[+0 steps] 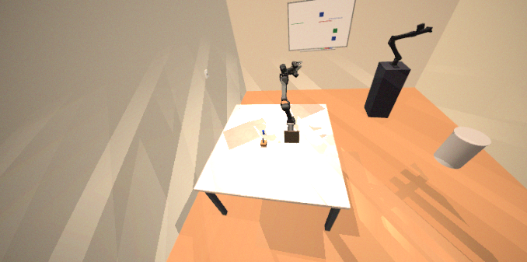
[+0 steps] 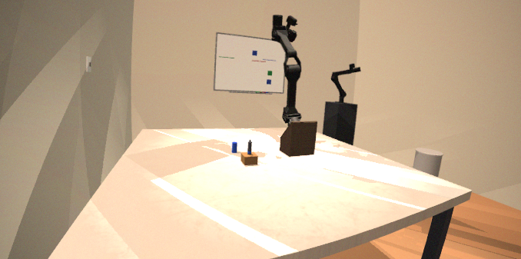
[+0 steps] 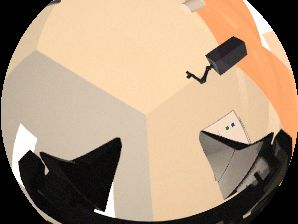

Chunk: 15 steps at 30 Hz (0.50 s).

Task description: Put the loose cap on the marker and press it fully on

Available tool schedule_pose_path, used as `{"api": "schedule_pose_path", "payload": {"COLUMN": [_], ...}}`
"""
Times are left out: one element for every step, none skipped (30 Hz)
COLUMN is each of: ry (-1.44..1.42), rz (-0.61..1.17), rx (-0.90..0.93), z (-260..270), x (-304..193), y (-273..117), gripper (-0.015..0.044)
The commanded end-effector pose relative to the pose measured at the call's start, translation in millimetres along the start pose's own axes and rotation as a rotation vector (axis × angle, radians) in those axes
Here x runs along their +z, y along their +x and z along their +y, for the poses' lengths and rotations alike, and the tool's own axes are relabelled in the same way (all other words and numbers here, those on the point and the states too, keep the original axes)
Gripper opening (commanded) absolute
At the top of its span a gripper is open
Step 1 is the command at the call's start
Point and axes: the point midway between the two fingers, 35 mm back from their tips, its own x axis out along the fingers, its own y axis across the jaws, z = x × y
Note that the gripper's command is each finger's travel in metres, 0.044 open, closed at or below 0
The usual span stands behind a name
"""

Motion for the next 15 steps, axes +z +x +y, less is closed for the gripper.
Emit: {"api": "schedule_pose_path", "payload": {"ry": [-0.003, -0.012, -0.027, -0.045, -0.063, -0.081, -0.099, -0.115, -0.131, -0.149, -0.164, -0.18, -0.195, -0.209, -0.22], "rz": [-0.001, -0.002, -0.004, -0.006, -0.007, -0.007, -0.006, -0.005, -0.002, 0.001, 0.012, 0.025, 0.038, 0.051, 0.062], "rx": [-0.007, -0.028, -0.063, -0.105, -0.147, -0.189, -0.232, -0.269, -0.305, -0.346, -0.389, -0.432, -0.476, -0.515, -0.547], "z": [-3, -10, -23, -40, -56, -73, -89, -104, -119, -135, -151, -167, -182, -196, -208], "x": [0, 0, 1, 2, 2, 2, 3, 3, 3, 3, 3, 3, 2, 1, 1], "y": [2, 6, 13, 21, 28, 35, 40, 44, 47, 50, 51, 52, 52, 52, 51], "gripper": [0.0374, 0.0348, 0.0321, 0.0295, 0.0269, 0.0244, 0.0244, 0.0244, 0.0244, 0.0244, 0.0244, 0.0244, 0.0244, 0.0244, 0.0244]}}
